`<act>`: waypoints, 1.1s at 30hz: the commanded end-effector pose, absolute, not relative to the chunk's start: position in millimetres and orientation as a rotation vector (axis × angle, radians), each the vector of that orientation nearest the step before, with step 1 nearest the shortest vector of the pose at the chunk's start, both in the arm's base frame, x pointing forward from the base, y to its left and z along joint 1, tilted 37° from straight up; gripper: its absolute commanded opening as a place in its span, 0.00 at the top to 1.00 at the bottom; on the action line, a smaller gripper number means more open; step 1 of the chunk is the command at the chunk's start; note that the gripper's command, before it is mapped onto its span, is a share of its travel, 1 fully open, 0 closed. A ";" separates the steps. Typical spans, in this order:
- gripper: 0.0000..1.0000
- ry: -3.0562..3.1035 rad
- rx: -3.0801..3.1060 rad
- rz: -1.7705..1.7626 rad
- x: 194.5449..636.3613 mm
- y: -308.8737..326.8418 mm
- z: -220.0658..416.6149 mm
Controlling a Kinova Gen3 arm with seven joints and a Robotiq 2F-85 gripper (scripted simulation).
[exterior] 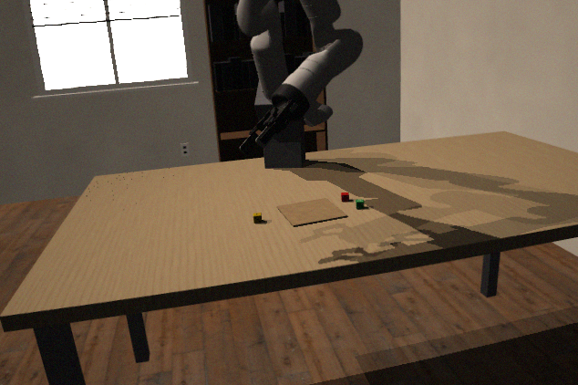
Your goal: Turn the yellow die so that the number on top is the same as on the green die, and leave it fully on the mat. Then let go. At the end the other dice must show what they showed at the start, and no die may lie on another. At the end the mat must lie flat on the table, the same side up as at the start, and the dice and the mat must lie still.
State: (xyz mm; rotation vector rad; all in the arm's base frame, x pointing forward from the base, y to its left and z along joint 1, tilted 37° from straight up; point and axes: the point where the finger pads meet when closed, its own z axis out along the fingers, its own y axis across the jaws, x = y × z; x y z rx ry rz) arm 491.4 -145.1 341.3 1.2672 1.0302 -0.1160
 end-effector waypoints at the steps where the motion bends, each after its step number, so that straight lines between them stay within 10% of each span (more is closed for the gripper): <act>1: 0.00 1.017 1.315 -0.079 490.5 -163.3 337.1; 33: 0.00 1.013 2.101 0.622 433.7 -201.1 206.3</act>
